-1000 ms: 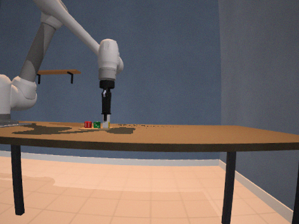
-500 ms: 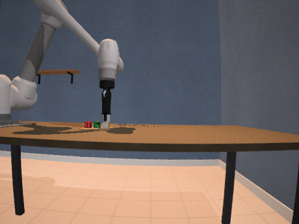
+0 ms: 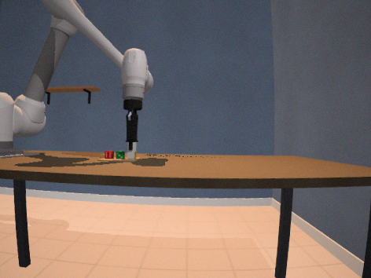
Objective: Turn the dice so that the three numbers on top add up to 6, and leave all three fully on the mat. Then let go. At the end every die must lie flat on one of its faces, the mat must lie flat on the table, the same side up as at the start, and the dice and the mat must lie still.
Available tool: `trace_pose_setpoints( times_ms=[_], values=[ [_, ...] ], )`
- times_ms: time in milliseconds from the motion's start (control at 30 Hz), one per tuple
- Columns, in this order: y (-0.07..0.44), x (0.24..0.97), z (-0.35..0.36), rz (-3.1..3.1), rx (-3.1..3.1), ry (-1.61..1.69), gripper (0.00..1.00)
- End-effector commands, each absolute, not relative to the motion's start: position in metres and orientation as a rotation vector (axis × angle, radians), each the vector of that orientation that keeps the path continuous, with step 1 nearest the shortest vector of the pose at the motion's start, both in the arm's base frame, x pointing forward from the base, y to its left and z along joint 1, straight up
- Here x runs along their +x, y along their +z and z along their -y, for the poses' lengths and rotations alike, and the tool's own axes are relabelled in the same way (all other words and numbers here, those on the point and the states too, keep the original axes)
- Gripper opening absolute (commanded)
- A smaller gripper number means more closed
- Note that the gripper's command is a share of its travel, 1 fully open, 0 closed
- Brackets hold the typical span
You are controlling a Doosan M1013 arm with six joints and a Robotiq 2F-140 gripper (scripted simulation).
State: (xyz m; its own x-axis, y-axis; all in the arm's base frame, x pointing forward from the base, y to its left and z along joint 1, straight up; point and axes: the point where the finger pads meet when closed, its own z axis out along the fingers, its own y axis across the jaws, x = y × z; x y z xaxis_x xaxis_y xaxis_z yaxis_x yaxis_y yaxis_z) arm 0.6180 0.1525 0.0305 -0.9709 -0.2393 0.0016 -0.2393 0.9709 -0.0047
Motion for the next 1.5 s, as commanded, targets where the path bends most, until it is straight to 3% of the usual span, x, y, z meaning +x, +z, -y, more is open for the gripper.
trace_pose_setpoints(
  times_ms=[0,400,900,1467],
  values=[
    [0.031,0.618,-0.153,3.118,0.379,0.007,0.18],
    [0.031,0.618,-0.153,3.118,0.379,0.007,0.28],
    [0.034,0.618,-0.153,3.118,0.379,0.007,0.28],
    [0.1,0.618,-0.153,3.118,0.379,0.007,0.28]
  ],
)
